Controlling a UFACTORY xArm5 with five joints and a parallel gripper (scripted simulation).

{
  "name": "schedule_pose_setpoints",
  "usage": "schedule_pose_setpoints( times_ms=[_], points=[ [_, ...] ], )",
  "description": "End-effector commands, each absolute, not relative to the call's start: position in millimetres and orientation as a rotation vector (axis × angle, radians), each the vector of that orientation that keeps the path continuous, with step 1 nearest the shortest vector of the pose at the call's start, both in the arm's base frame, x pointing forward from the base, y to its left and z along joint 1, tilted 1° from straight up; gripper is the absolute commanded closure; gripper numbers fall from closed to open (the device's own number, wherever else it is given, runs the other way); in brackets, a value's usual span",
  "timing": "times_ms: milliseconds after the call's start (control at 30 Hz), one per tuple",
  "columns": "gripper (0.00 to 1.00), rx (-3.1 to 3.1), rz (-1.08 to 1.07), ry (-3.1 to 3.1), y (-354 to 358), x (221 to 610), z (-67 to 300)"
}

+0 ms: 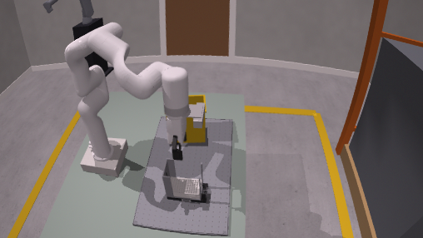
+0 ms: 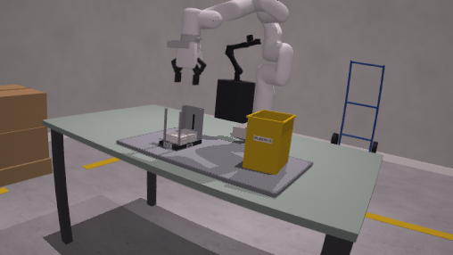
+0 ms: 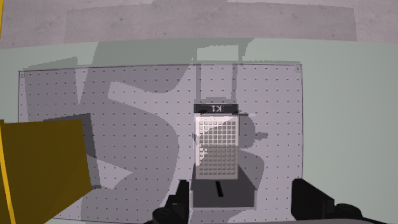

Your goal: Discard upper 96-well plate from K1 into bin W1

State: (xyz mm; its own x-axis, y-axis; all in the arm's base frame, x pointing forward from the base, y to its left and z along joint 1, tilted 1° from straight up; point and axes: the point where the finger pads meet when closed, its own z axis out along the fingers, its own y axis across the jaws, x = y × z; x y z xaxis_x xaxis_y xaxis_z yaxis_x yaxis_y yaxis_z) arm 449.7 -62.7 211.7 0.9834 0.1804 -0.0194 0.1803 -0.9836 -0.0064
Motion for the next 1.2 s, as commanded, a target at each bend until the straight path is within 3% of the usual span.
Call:
schedule_pose_setpoints(
  times_ms=[0, 1167],
  points=[
    [0.00, -3.125, 0.026, -0.285, -62.9, 450.7, 211.5],
    [0.00, -3.125, 0.026, -0.285, -62.5, 449.8, 159.8]
  ],
)
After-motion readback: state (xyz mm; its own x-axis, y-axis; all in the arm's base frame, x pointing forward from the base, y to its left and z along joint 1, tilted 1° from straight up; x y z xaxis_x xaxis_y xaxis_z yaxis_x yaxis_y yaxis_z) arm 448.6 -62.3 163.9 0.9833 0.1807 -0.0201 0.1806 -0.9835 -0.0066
